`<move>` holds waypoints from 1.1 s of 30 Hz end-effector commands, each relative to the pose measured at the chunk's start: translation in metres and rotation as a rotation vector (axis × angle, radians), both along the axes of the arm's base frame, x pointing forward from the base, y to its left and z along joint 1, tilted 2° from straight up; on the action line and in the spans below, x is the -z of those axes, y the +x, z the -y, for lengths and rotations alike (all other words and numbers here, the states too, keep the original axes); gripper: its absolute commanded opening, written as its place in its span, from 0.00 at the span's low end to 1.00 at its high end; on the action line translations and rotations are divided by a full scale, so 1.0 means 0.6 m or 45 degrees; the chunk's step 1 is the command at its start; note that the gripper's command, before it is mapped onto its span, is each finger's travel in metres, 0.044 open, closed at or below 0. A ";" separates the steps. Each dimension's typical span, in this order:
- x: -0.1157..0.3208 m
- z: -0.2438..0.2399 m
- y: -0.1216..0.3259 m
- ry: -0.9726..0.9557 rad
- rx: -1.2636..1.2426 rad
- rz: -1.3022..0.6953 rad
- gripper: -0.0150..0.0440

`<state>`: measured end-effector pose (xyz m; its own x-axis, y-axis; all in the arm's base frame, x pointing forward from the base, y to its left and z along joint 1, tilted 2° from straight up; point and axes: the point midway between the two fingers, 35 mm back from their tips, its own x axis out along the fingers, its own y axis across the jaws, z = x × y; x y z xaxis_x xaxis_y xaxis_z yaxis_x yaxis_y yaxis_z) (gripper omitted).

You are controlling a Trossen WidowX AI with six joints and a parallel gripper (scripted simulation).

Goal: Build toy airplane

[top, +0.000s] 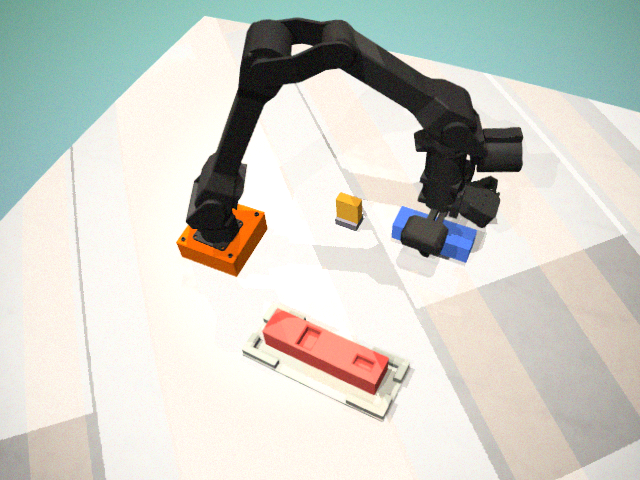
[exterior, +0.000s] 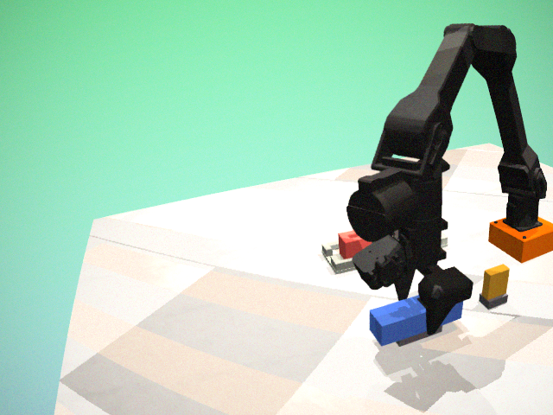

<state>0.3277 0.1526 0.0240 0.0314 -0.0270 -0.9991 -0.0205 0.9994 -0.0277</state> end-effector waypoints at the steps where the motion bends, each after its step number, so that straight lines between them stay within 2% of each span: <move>1: 0.009 0.001 -0.003 -0.001 0.000 -0.009 0.96; 10: 0.009 0.001 -0.003 -0.001 0.000 -0.009 0.56; 16: 0.009 0.001 -0.003 -0.001 0.000 -0.009 0.49; 21: -0.001 -0.003 0.003 0.019 0.016 0.018 0.26; 33: -0.048 -0.013 0.018 0.061 0.045 0.072 0.25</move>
